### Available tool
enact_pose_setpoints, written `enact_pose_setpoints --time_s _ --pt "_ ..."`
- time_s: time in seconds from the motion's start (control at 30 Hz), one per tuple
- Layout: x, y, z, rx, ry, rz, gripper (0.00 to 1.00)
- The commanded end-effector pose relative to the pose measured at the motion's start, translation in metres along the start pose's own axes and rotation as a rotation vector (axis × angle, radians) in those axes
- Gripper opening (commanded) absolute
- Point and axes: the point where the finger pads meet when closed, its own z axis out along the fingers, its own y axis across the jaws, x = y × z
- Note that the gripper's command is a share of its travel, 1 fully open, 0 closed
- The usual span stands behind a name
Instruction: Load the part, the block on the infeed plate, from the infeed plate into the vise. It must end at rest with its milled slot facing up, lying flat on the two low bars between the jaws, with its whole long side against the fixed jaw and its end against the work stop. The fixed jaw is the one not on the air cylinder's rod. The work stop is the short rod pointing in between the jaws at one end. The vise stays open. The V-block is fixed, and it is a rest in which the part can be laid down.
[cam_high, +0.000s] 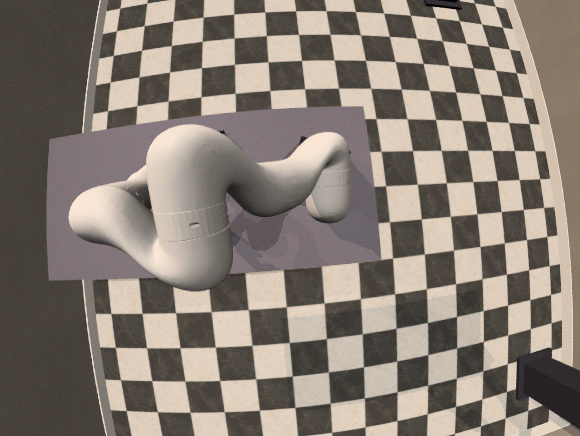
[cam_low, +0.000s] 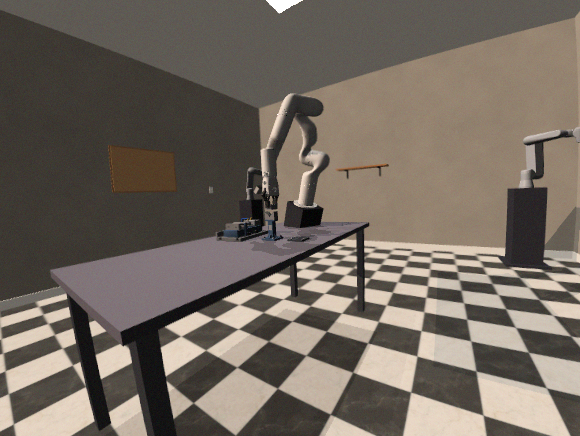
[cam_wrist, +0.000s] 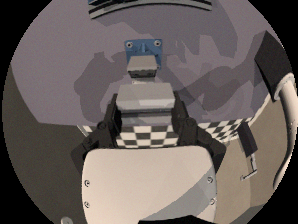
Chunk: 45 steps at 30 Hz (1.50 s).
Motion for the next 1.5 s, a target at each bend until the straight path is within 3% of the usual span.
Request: enact_pose_setpoints --time_s 0.0,1.47 --pt "0.0 -0.001 -0.002 0.002 0.0 0.0 0.0" --pt "0.0 -0.001 -0.048 0.002 0.0 0.0 0.0"
